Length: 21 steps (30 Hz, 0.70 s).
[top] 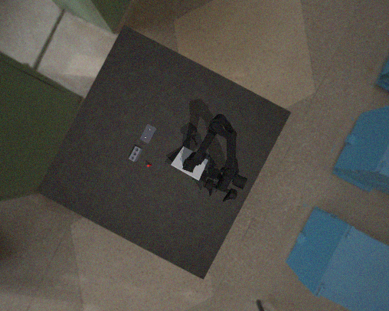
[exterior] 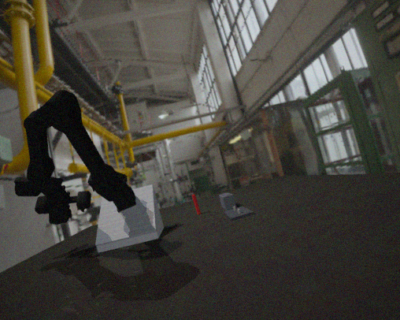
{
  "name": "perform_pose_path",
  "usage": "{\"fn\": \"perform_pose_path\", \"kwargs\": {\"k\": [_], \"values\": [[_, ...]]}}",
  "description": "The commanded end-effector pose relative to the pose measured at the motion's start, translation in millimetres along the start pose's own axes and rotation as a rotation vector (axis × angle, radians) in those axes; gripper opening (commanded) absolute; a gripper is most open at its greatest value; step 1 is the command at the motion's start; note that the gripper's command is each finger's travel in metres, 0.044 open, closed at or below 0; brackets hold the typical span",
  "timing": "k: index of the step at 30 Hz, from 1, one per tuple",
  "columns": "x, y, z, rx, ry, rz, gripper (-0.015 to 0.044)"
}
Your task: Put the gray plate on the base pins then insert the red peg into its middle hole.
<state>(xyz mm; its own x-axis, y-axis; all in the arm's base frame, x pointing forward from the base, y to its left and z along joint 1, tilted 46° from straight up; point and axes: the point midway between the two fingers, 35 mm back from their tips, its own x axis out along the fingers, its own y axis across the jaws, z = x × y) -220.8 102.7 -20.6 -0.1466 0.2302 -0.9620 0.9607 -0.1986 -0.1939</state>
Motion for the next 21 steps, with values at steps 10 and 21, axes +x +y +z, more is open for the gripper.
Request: {"fn": "perform_pose_path", "kwargs": {"k": [10, 21], "values": [[14, 4, -6, 1.03, -0.172, 0.34, 0.044], [19, 4, -19, 2.193, -0.086, 1.004, 0.044]]}}
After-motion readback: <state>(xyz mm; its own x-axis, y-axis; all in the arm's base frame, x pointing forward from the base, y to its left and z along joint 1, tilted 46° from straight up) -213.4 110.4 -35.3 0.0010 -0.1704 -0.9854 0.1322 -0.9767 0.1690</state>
